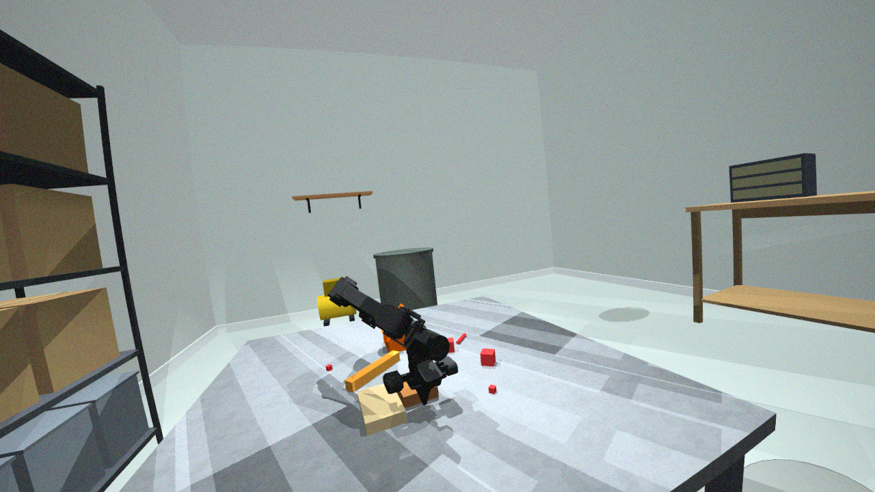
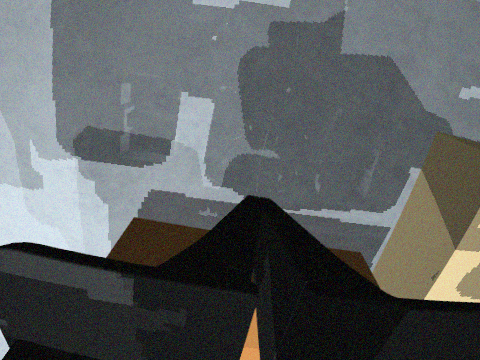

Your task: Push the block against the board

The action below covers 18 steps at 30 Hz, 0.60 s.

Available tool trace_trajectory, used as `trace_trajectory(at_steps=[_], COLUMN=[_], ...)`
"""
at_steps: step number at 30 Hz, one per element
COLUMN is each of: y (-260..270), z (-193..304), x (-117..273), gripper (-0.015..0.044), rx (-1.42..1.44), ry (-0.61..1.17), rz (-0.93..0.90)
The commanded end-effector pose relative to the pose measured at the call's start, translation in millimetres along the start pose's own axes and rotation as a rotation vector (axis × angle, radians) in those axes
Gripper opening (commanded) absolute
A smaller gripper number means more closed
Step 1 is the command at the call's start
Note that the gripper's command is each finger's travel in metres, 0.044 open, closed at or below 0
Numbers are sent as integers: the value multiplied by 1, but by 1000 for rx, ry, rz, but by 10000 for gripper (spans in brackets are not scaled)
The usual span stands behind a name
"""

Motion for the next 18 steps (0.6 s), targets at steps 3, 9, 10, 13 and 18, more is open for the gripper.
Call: trace_trajectory(at_steps=[3, 9, 10, 13, 18], y=[-3, -5, -5, -7, -8], z=[-9, -19, -20, -25, -33], x=[1, 1, 1, 1, 1], gripper=[0, 0, 0, 0, 0], rx=[-2, -3, -3, -3, -3], ry=[-3, -4, -4, -4, -4], rz=[3, 3, 3, 3, 3])
Point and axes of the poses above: the point midway between the two fingers, 35 mm back from their tips, its own x axis back along the fingers, its own y axis across the jaws, z = x × y, the point moved 8 cm from there along x, back along the fingers, and after that the axes turned 15 degrees about x, right-handed, at the moved point
